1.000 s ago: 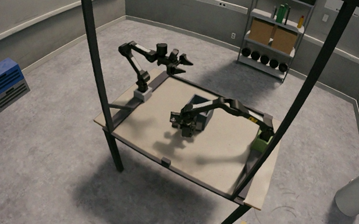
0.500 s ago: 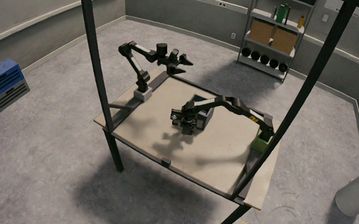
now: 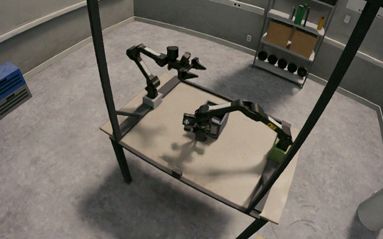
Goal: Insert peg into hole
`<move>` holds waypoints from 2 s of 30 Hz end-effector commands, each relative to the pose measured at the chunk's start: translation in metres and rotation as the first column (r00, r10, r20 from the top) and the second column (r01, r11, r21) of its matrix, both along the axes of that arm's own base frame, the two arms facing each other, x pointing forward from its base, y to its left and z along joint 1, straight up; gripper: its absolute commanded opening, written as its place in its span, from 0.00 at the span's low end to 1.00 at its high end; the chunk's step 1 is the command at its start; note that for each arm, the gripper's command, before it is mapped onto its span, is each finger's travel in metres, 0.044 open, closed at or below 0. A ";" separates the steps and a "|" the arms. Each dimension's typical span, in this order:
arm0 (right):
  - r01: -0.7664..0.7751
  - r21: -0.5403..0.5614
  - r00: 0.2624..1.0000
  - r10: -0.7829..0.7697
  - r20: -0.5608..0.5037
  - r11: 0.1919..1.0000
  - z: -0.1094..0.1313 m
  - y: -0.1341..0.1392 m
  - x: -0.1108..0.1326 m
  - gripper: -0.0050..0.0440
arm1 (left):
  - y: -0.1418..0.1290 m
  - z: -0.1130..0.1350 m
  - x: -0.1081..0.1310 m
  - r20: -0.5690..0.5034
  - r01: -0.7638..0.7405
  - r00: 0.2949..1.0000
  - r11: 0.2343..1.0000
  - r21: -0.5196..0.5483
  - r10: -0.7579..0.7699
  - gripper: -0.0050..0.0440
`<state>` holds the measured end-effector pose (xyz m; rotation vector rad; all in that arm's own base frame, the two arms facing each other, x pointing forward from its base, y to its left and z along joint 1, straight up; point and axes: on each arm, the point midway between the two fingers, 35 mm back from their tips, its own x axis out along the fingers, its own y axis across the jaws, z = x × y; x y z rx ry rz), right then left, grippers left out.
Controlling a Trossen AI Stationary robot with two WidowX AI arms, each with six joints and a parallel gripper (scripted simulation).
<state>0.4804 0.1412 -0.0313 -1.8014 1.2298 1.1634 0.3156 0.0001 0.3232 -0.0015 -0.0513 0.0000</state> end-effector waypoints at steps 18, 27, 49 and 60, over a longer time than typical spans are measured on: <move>0.178 0.012 0.974 -0.178 0.137 0.984 0.014 0.004 0.001 0.23 | -0.001 0.012 -0.002 0.029 0.003 1.000 1.000 0.002 -0.003 1.00; 0.469 0.115 0.805 -0.477 0.353 0.876 0.006 0.010 0.004 0.23 | -0.001 0.012 -0.002 0.029 0.003 1.000 1.000 0.002 -0.003 1.00; 0.689 0.468 0.277 -0.798 0.535 0.553 -0.004 0.019 0.002 0.23 | -0.001 0.012 -0.002 0.029 0.003 1.000 1.000 0.002 -0.003 1.00; 0.611 0.730 -0.118 -0.876 0.467 0.307 -0.010 0.025 -0.001 0.23 | -0.001 0.012 -0.002 0.029 0.003 1.000 1.000 0.002 -0.003 1.00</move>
